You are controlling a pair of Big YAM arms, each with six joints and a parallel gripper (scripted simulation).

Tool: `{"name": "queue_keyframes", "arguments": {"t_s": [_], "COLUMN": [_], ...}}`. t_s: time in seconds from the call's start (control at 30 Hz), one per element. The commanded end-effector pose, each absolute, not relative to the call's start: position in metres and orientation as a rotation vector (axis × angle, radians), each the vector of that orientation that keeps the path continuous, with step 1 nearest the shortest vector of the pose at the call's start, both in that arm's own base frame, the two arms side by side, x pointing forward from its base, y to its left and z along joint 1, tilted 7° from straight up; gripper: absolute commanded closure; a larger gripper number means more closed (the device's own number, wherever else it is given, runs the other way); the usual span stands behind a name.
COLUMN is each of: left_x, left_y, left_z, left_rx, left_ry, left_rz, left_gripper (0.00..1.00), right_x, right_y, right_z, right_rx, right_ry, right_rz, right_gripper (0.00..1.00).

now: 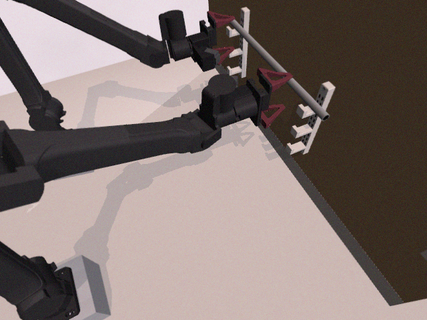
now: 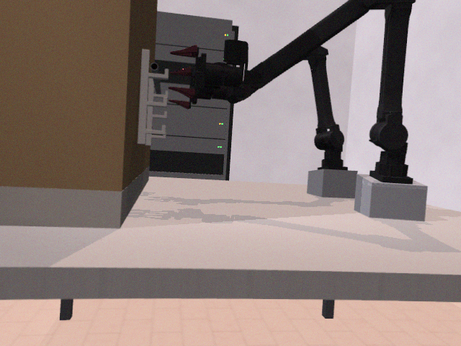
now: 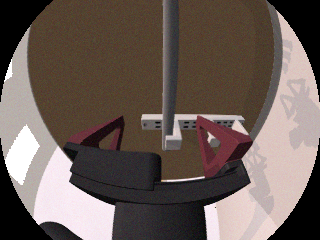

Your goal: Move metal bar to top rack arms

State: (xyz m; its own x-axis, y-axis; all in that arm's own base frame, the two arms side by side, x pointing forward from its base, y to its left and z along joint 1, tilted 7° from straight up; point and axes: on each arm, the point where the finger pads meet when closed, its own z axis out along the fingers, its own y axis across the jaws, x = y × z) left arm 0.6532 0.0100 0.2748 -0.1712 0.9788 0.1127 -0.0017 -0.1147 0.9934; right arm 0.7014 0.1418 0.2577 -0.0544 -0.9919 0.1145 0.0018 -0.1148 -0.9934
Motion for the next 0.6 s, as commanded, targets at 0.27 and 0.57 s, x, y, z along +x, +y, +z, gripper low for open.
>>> {"name": "queue_keyframes", "arguments": {"t_s": [0.27, 0.57], "left_x": [0.638, 0.629], "left_y": [0.001, -0.001], "left_z": [0.303, 0.303], "left_rx": [1.147, 1.147], "left_ry": [1.221, 1.221], "left_rz": [1.446, 1.446], "left_gripper": [0.0, 0.0], "right_x": [0.684, 0.676], "right_y": [0.15, 0.151], "right_z": [0.291, 0.291], "right_rx": [-1.199, -1.199], "right_ry": [1.149, 1.149], "right_rz": [-1.343, -1.343], "right_gripper": [0.0, 0.0]}}
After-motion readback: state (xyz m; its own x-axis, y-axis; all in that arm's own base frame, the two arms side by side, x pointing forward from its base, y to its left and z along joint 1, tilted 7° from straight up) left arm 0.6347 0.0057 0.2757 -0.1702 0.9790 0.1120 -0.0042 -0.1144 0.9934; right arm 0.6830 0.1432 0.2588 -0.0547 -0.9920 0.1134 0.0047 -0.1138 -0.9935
